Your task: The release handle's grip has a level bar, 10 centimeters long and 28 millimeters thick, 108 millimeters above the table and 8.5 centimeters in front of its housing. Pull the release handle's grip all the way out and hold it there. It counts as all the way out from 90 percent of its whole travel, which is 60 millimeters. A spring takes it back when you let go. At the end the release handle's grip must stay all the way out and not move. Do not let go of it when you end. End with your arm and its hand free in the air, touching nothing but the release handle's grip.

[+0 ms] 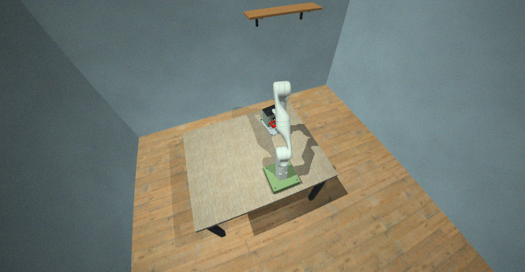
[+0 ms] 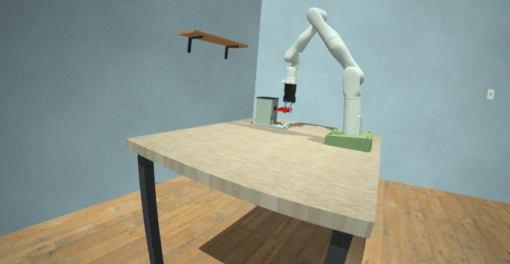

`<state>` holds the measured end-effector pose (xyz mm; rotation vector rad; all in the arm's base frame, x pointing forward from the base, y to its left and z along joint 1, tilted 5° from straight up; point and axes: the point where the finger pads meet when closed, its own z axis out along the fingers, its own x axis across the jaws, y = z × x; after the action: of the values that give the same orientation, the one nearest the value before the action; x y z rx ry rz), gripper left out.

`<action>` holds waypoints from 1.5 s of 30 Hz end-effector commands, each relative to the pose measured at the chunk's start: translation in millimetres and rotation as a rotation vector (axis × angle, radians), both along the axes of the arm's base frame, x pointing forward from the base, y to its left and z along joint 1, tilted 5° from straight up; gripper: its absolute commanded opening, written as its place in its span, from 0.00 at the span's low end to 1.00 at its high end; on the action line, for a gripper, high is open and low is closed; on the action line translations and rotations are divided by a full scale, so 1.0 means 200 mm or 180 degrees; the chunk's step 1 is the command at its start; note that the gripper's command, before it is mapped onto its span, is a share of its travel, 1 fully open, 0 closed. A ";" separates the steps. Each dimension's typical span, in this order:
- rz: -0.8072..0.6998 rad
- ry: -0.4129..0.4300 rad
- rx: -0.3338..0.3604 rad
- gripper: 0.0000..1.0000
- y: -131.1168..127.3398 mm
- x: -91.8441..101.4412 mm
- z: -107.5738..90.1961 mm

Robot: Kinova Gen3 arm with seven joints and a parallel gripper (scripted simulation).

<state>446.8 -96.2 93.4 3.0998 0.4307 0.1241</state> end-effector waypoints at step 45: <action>0.0009 0.0003 0.0015 0.00 -0.07 -0.29 -0.02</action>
<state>402.3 -108.8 89.8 3.0958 0.4348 0.1536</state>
